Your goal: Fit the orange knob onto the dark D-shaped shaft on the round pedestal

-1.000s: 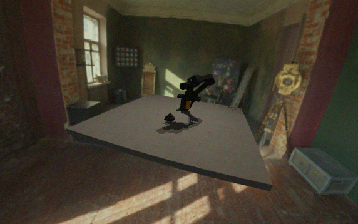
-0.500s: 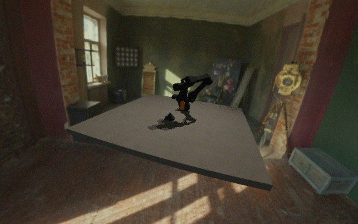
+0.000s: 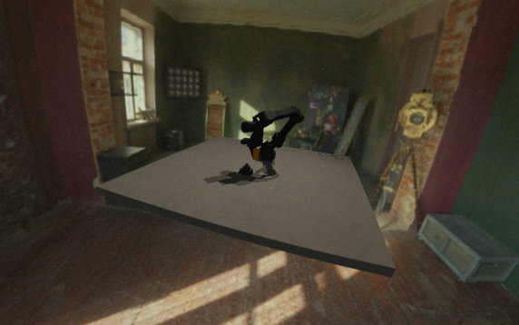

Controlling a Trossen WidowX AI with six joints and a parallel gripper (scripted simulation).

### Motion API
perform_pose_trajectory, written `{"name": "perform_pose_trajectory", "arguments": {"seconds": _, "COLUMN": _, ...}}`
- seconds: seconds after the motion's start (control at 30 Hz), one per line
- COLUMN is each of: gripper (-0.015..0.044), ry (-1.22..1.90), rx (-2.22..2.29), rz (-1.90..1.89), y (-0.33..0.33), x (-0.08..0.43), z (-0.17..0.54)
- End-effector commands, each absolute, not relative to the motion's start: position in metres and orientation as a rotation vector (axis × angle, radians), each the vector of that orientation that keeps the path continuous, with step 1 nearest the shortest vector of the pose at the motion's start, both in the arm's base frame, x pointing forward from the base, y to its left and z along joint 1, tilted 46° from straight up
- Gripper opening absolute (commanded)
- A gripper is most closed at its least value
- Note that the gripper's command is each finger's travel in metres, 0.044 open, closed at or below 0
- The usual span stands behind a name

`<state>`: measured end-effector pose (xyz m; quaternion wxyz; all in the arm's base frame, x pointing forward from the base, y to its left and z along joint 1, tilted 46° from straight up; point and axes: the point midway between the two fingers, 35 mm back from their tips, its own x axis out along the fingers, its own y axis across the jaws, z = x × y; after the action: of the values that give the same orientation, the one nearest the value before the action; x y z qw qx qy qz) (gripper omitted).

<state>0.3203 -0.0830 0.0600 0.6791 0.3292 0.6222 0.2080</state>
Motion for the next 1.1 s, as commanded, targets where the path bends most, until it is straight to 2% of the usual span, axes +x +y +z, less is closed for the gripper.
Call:
{"name": "perform_pose_trajectory", "arguments": {"seconds": 0.0, "gripper": 0.0000, "ry": 1.392, "rx": 0.734, "rz": 0.467, "y": -0.092, "x": 0.320, "z": 0.048}}
{"name": "perform_pose_trajectory", "arguments": {"seconds": 0.47, "gripper": 0.0000, "ry": 1.380, "rx": 0.737, "rz": 0.478, "y": -0.111, "x": 0.318, "z": 0.011}}
{"name": "perform_pose_trajectory", "arguments": {"seconds": 1.07, "gripper": 0.0000, "ry": 1.376, "rx": 0.731, "rz": 0.484, "y": -0.095, "x": 0.322, "z": -0.005}}
